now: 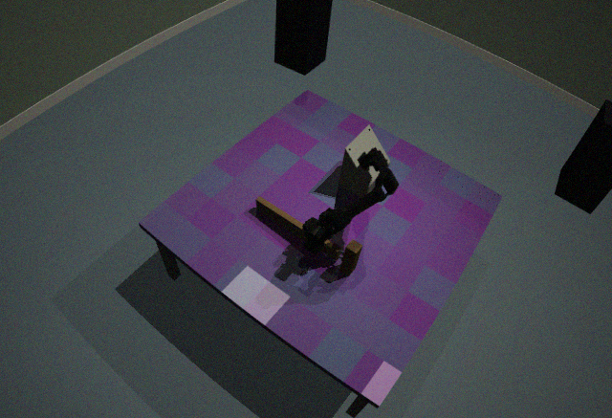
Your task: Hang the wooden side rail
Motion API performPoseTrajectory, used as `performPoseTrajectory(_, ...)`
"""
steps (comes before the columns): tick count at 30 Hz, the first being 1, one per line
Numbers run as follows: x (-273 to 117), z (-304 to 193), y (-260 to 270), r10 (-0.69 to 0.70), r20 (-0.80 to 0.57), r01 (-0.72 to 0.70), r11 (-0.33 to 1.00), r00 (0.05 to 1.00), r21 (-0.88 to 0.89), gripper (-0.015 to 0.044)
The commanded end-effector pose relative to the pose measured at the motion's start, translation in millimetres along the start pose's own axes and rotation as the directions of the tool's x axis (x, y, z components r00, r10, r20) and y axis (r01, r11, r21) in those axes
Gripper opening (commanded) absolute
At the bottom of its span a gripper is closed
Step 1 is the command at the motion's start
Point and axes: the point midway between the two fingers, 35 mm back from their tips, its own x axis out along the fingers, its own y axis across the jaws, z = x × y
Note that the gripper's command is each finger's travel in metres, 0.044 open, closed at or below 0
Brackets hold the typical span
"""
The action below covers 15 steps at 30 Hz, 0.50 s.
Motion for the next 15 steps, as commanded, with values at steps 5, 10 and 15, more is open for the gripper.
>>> performPoseTrajectory(5, -5.7, -3.4, 2.1, 0.015, -0.002, -0.015, 1.000, 1.000, -0.003, 0.0000)
performPoseTrajectory(10, -5.7, -3.9, 1.9, 0.015, -0.002, -0.015, 1.000, 1.000, -0.003, 0.0000)
performPoseTrajectory(15, -5.9, -4.5, 2.3, 0.015, -0.002, -0.015, 1.000, 1.000, -0.003, 0.0000)
